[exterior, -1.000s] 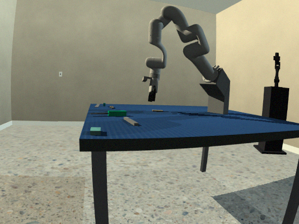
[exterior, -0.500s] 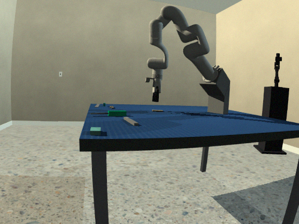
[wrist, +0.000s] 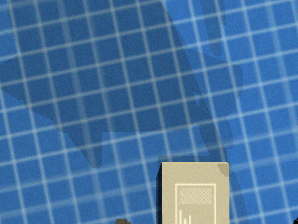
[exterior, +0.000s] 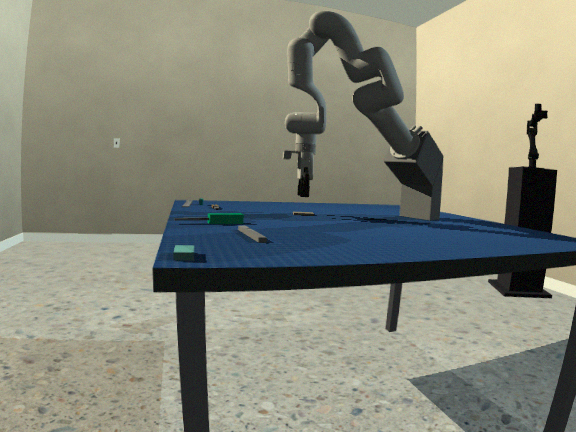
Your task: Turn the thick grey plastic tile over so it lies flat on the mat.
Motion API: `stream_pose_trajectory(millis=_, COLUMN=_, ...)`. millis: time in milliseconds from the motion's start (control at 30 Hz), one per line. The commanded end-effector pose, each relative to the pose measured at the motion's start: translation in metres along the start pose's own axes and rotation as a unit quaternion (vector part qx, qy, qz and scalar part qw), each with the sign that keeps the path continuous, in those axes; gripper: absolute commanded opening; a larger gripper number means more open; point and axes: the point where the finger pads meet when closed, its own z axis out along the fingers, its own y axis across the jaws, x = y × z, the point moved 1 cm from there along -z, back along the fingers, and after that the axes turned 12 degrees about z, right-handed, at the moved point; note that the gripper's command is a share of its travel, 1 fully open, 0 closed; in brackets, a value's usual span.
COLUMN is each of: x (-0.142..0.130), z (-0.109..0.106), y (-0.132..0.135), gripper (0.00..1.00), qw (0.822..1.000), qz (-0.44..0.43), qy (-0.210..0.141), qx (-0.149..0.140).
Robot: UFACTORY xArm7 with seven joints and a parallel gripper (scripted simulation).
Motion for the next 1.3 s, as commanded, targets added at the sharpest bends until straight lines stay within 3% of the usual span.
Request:
stream_pose_trajectory(millis=0, x=-0.003, z=-0.001, y=0.002, gripper=1.00, qw=1.000, qz=0.004, qy=-0.002, qx=-0.005)
stream_pose_trajectory(millis=567, x=-0.004, z=-0.001, y=0.003, gripper=1.00, qw=1.000, qz=0.004, qy=-0.003, qx=-0.006)
stream_pose_trajectory(millis=900, x=-0.034, z=0.000, y=0.009, gripper=1.00, qw=1.000, qz=0.004, qy=-0.003, qx=-0.006)
stream_pose_trajectory(millis=933, x=-0.034, z=0.000, y=0.009, gripper=0.69, qw=1.000, qz=0.004, qy=-0.003, qx=-0.006)
stream_pose_trajectory(millis=1267, x=-0.034, z=0.000, y=0.009, gripper=0.69, qw=1.000, qz=0.004, qy=-0.003, qx=-0.006)
